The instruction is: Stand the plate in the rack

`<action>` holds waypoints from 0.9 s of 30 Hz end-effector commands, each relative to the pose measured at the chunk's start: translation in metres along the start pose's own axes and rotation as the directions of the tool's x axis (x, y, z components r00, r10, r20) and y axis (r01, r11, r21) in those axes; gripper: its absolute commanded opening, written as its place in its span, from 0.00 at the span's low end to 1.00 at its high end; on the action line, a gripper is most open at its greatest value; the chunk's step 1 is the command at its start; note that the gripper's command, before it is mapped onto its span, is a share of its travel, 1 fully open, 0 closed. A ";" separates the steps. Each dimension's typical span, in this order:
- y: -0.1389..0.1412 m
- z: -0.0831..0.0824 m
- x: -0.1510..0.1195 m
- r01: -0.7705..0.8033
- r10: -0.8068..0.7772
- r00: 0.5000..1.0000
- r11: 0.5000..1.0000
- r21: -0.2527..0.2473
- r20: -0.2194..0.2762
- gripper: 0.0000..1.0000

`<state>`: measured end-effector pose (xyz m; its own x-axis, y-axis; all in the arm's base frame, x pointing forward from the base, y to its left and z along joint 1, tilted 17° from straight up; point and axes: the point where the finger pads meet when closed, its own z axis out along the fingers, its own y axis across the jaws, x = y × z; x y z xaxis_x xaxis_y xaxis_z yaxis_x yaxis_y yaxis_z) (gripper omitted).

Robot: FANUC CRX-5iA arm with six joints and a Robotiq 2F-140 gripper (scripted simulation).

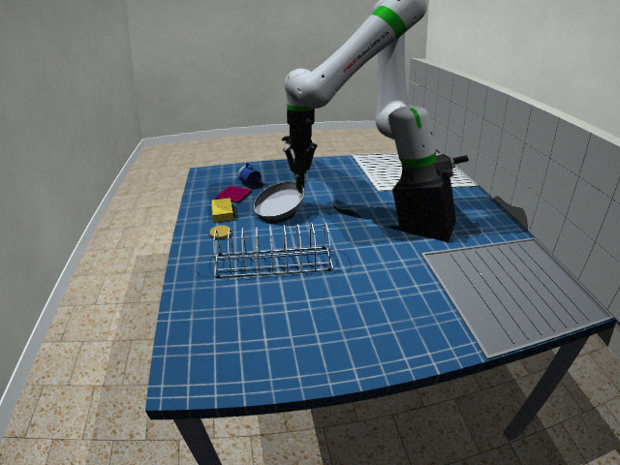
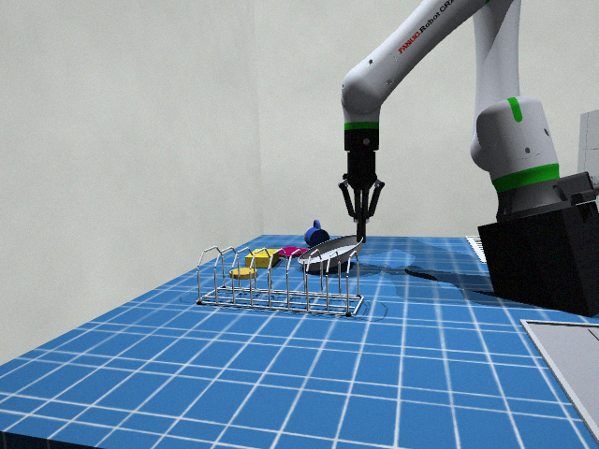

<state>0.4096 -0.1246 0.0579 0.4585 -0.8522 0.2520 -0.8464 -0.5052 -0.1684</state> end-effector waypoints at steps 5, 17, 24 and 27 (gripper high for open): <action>-0.012 -0.013 -0.001 -0.002 0.002 1.000 0.993 -0.118 -0.002 0.10; -0.036 -0.038 -0.001 -0.002 0.002 1.000 0.953 -0.305 -0.002 0.10; -0.045 -0.046 -0.001 -0.002 0.002 1.000 0.933 -0.361 -0.002 0.10; -0.049 -0.050 -0.001 -0.002 0.002 1.000 0.921 -0.389 -0.002 0.10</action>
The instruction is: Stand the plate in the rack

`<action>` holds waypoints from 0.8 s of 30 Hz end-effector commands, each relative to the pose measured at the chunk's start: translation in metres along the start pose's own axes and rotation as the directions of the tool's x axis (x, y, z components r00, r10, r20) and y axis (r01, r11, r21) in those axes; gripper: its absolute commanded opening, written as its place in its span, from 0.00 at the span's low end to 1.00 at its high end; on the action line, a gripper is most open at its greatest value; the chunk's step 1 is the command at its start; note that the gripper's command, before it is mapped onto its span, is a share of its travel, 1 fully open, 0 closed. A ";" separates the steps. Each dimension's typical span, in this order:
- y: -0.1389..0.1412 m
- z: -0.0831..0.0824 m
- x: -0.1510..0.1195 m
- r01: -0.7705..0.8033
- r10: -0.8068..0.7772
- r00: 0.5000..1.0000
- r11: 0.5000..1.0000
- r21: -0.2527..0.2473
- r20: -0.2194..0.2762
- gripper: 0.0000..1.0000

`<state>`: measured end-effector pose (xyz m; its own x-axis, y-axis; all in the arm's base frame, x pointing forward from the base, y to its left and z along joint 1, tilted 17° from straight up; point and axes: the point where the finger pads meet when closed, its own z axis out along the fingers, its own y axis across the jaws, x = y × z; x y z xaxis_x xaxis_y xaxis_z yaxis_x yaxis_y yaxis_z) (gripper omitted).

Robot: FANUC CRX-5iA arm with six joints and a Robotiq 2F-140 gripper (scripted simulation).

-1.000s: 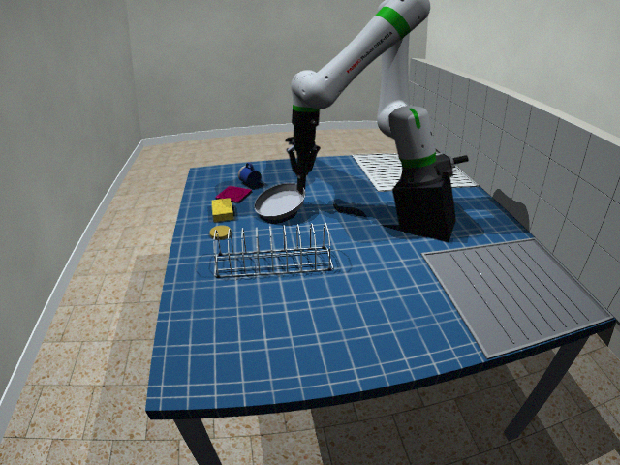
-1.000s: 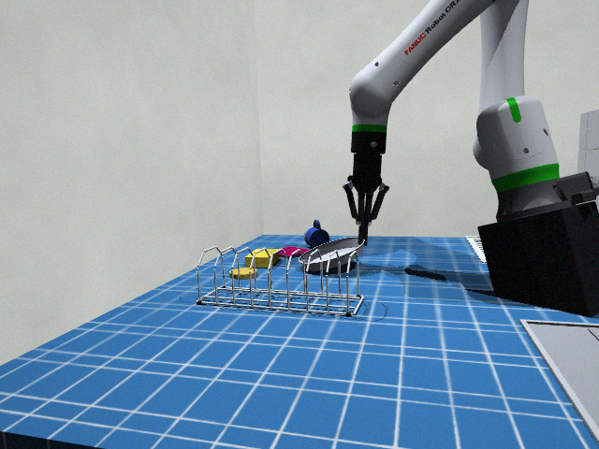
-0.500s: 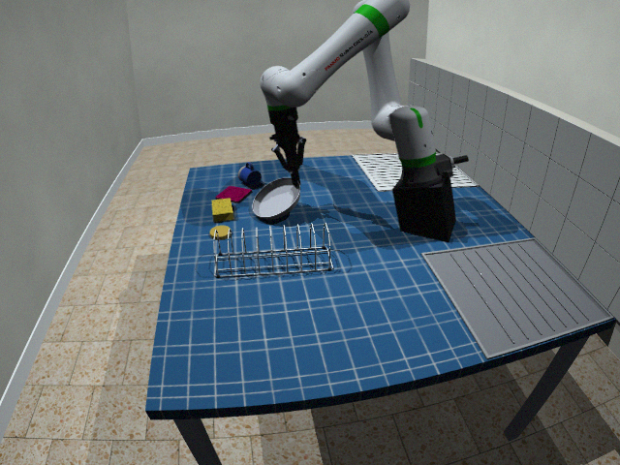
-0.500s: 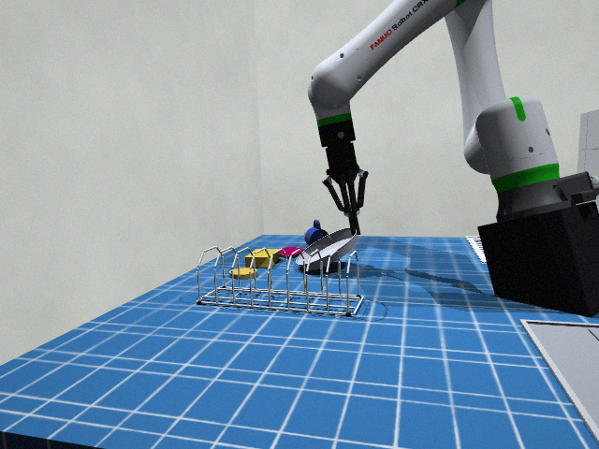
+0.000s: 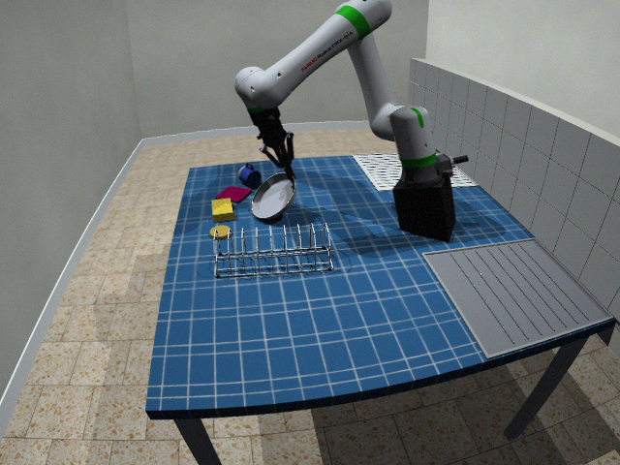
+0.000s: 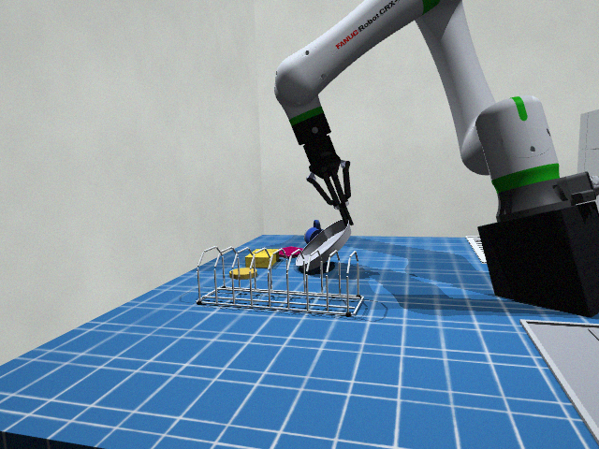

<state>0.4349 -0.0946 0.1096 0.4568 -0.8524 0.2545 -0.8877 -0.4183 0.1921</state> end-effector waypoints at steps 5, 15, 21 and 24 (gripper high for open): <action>-0.007 -0.012 0.000 0.000 0.000 1.000 0.998 -0.067 0.001 0.10; -0.012 -0.019 0.000 0.000 0.000 1.000 0.994 -0.114 0.001 0.10; -0.014 -0.023 0.000 0.000 0.000 1.000 0.991 -0.133 0.001 0.10; -0.014 -0.024 0.000 0.000 0.000 1.000 0.990 -0.139 0.001 0.10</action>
